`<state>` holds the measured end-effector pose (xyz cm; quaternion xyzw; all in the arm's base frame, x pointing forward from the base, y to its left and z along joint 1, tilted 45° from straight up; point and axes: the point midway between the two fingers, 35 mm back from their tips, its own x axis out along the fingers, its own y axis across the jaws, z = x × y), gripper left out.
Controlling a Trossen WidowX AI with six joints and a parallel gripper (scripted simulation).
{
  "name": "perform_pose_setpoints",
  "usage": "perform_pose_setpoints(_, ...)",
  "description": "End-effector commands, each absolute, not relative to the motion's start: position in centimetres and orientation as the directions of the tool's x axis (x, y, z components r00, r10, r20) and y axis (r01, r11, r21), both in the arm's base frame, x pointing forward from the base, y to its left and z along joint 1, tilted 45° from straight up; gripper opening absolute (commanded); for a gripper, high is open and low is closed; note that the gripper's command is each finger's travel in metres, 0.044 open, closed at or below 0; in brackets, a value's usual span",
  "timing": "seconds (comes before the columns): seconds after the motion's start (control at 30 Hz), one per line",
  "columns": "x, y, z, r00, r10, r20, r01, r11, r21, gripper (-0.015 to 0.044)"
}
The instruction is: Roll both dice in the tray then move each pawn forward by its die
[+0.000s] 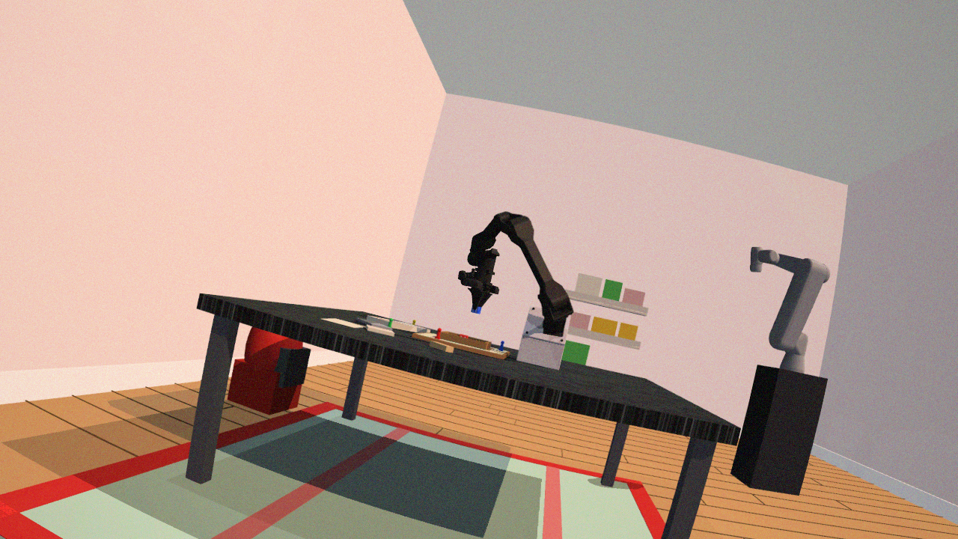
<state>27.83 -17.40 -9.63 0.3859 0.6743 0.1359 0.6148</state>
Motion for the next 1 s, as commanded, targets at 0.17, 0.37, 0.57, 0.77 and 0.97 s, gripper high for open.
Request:
perform_pose_setpoints(0.17, 27.8, -14.4, -7.4, 0.057, 0.687, -0.724, 0.594, 0.560, 0.578, 0.0000)
perform_pose_setpoints(0.37, 27.5, -12.6, -6.3, 0.057, 0.688, -0.724, 0.724, 0.471, 0.504, 0.0000)
perform_pose_setpoints(0.57, 27.0, -10.7, -5.2, 0.056, 0.689, -0.722, 0.831, 0.368, 0.416, 0.0000)
perform_pose_setpoints(0.77, 26.3, -8.8, -4.3, 0.056, 0.691, -0.720, 0.914, 0.254, 0.315, 0.0000)
perform_pose_setpoints(0.97, 25.4, -6.9, -3.4, 0.055, 0.694, -0.718, 0.970, 0.134, 0.204, 0.0000)
